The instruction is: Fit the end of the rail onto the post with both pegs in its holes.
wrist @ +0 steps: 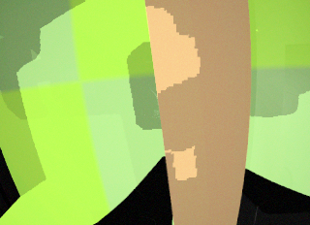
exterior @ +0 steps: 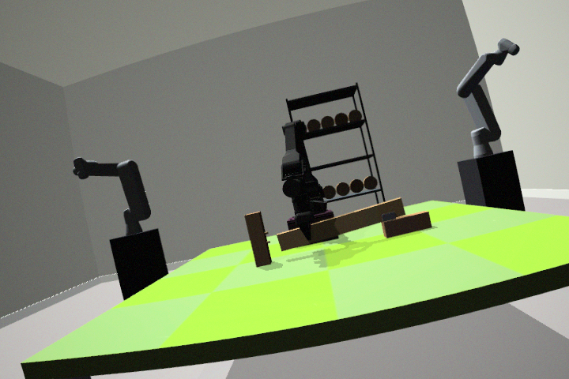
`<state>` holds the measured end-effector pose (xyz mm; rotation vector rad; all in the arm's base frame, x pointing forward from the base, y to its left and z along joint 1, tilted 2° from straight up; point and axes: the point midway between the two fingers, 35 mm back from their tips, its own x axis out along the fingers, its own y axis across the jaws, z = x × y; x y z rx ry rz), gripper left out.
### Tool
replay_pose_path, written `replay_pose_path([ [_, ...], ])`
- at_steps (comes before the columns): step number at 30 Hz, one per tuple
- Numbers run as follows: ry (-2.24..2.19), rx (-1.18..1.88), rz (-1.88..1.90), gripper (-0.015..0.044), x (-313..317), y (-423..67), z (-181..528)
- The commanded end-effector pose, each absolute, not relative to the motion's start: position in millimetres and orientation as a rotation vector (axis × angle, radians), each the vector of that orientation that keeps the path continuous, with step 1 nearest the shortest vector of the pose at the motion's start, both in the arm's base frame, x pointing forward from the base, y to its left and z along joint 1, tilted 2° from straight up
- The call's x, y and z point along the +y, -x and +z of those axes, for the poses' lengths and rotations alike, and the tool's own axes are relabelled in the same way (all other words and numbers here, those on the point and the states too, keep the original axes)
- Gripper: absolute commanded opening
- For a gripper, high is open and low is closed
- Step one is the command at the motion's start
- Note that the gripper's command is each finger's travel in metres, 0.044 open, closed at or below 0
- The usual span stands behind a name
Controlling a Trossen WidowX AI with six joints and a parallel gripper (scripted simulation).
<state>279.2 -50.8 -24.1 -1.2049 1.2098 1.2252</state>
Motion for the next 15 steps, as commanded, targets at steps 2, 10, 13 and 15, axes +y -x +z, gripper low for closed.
replay_pose_path([
  [2,1.209,1.197,1.219,0.0,-50.3,-281.9,-17.9],
  [10,1.209,1.197,1.219,0.0,-50.3,-282.0,-13.9],
  [13,1.209,1.197,1.219,0.0,-50.4,-282.0,-12.4],
  [15,1.209,1.197,1.219,0.0,-50.4,-282.0,-11.4],
])
